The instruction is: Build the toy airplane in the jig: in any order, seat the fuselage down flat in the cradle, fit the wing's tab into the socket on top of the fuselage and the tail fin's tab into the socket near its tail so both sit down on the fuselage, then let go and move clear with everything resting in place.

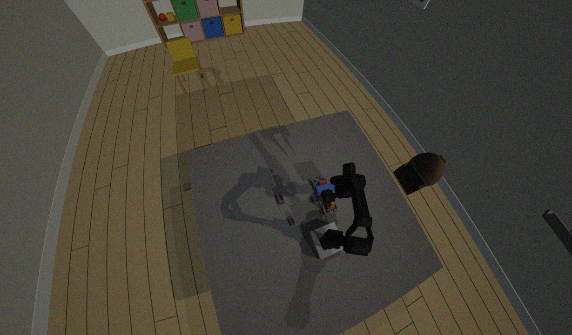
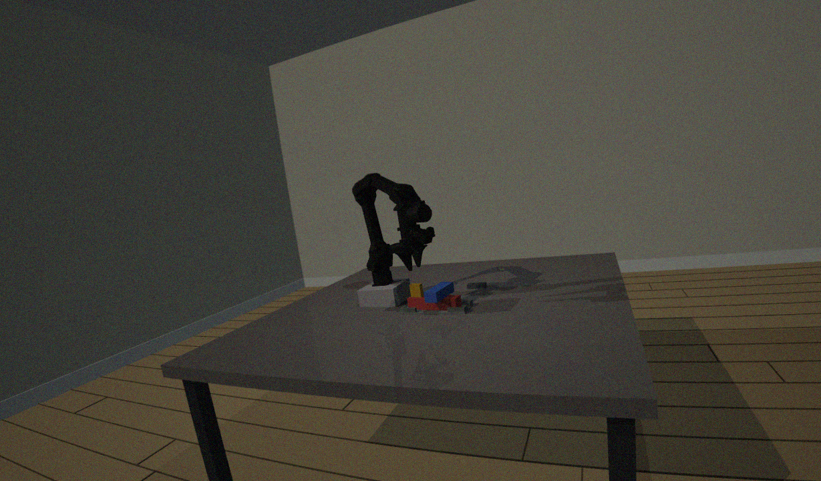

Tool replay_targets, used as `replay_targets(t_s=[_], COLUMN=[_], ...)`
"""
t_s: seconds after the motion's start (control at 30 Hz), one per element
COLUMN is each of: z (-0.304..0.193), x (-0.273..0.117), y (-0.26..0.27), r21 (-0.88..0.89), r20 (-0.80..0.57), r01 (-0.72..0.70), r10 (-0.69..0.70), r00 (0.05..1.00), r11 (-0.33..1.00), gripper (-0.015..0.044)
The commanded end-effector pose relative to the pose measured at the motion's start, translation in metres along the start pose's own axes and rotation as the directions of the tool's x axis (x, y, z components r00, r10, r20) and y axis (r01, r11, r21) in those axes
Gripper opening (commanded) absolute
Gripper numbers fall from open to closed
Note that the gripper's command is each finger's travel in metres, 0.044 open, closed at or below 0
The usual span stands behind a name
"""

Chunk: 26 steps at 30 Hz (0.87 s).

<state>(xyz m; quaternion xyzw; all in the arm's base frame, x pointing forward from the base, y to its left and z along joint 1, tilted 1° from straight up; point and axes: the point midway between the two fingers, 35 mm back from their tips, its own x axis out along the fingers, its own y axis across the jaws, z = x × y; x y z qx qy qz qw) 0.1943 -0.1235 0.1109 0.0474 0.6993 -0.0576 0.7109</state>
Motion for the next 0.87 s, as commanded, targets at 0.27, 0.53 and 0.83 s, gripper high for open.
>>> replay_targets(t_s=[0.27, 0.53, 0.83], z=[-0.0002, -0.0014, -0.0013], x=[-0.0104, -0.0104, -0.0104], y=[0.0003, 0.0018, 0.0026], r21=[0.003, 0.003, 0.003], r20=[-0.012, -0.012, -0.012], r01=[0.000, 0.000, 0.000], r10=[0.000, 0.000, 0.000], r00=[1.000, 1.000, 1.000], r11=[1.000, 1.000, 1.000], gripper=[0.0260, 0.0260, 0.0260])
